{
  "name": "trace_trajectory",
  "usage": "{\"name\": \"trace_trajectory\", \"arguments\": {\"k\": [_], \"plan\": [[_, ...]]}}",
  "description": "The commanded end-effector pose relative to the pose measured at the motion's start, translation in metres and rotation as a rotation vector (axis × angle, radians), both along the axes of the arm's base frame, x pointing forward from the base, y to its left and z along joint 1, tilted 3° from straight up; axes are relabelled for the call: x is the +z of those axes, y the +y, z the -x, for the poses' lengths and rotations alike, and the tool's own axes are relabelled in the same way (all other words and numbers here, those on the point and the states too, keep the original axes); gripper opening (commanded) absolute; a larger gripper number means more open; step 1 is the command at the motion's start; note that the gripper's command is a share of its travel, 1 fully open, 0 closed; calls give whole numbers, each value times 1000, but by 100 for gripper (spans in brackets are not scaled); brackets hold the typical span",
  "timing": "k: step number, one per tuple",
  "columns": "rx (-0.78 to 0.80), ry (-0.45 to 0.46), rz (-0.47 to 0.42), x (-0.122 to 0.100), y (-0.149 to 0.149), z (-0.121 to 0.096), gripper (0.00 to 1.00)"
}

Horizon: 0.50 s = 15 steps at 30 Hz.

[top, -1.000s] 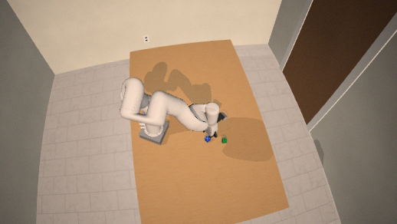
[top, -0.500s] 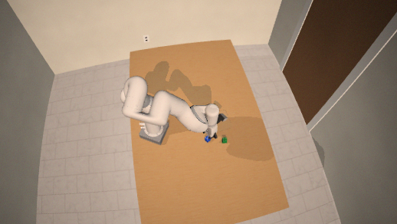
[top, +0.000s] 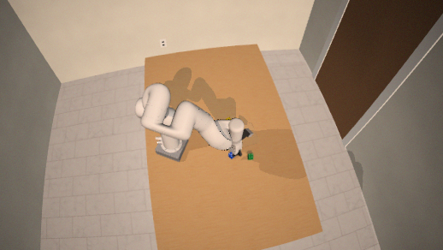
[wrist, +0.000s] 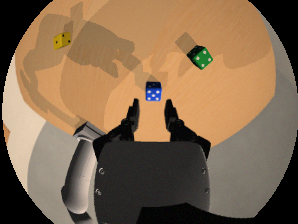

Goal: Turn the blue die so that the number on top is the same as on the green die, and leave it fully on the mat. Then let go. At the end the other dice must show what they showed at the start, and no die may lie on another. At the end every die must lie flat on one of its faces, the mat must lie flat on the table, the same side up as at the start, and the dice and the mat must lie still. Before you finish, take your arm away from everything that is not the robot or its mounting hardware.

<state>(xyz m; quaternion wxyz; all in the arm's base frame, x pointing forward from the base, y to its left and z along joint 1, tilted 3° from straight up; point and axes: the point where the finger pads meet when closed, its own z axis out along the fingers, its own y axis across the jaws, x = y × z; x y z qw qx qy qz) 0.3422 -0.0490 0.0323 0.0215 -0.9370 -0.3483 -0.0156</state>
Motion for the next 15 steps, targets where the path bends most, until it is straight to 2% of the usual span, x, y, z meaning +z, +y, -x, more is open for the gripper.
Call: {"name": "trace_trajectory", "arguments": {"k": [1, 15], "plan": [[0, -2, 0, -3, 0, -2, 47], [0, -2, 1, -16, 0, -3, 47]]}}
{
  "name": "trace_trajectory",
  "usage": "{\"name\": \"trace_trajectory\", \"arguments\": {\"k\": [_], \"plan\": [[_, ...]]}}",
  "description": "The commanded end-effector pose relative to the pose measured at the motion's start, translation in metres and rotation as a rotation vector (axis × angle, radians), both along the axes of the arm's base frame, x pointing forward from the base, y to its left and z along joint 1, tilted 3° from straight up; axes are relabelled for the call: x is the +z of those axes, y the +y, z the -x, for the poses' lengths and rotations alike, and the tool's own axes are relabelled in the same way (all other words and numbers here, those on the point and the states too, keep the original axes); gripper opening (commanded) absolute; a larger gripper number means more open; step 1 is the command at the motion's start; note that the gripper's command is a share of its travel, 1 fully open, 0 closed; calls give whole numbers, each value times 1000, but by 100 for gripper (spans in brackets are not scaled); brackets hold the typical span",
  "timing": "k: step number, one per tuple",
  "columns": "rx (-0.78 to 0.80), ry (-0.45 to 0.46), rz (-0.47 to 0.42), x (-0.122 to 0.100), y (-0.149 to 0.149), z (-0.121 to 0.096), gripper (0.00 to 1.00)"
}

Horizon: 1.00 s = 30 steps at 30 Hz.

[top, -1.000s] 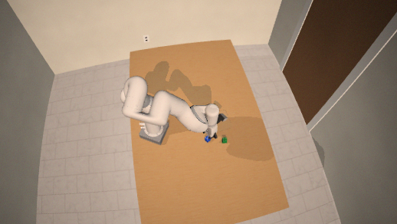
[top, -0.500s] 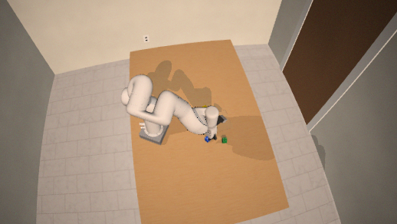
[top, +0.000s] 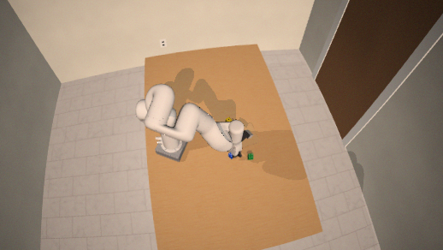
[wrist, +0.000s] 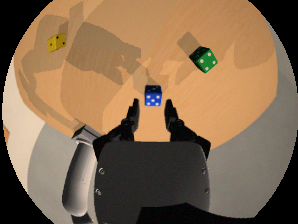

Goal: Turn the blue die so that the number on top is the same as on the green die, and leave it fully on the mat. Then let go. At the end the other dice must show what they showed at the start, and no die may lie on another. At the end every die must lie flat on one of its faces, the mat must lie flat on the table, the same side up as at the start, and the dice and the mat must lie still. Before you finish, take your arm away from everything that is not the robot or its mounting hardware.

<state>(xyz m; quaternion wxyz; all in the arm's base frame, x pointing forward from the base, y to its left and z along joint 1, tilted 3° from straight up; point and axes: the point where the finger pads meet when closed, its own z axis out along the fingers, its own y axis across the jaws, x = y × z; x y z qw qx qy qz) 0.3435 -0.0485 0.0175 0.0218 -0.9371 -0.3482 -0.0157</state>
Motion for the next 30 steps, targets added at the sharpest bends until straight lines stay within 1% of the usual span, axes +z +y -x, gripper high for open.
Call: {"name": "trace_trajectory", "arguments": {"k": [1, 10, 30], "plan": [[0, -2, 1, -1, 0, -2, 47], [0, -2, 1, -4, 0, -2, 47], [0, -2, 1, -5, 0, -2, 47]]}}
